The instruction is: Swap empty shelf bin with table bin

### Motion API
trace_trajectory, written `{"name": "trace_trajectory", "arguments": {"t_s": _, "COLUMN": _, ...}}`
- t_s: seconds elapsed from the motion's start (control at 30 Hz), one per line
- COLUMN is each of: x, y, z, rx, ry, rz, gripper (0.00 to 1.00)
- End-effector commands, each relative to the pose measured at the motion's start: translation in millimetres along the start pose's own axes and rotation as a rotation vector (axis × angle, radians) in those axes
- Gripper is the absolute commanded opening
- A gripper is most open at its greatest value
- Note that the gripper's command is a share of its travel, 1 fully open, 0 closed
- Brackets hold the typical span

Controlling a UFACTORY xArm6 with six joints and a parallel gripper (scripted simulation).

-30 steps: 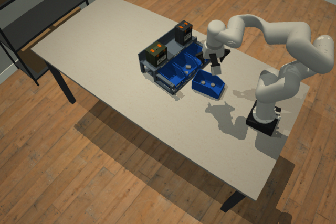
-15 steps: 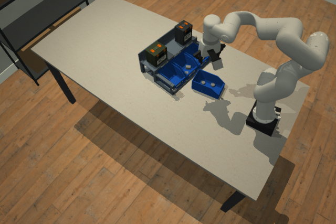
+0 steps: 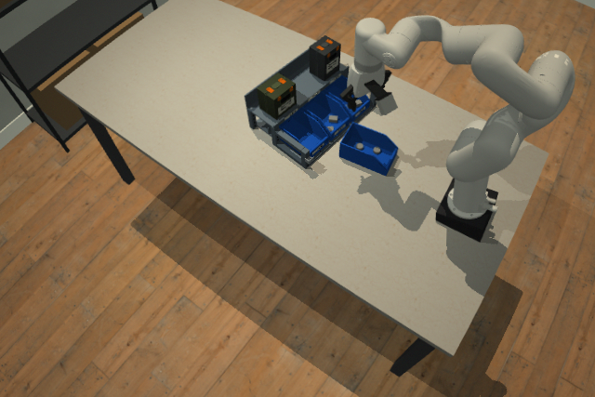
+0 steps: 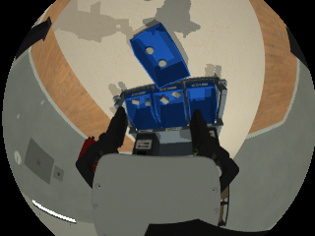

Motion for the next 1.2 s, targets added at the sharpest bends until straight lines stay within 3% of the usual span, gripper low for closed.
{"name": "trace_trajectory", "arguments": {"t_s": 0.0, "x": 1, "y": -2, "z": 10, "rx": -0.068, "ry": 0.011, "rz": 0.024, "gripper": 1.00}}
{"name": "trace_trajectory", "arguments": {"t_s": 1.17, "x": 12, "y": -14, "z": 39, "rx": -0.270, "ry": 0.022, "rz": 0.086, "gripper": 1.00}}
Point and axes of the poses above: the point where the finger pads meet when closed, its own x axis out along the fingers, its own y axis across the jaws, z = x × y, the point moved 3 cm from there along -x, back along the fingers, and after that the axes turned 8 degrees about -x, right-handed, at the moved point
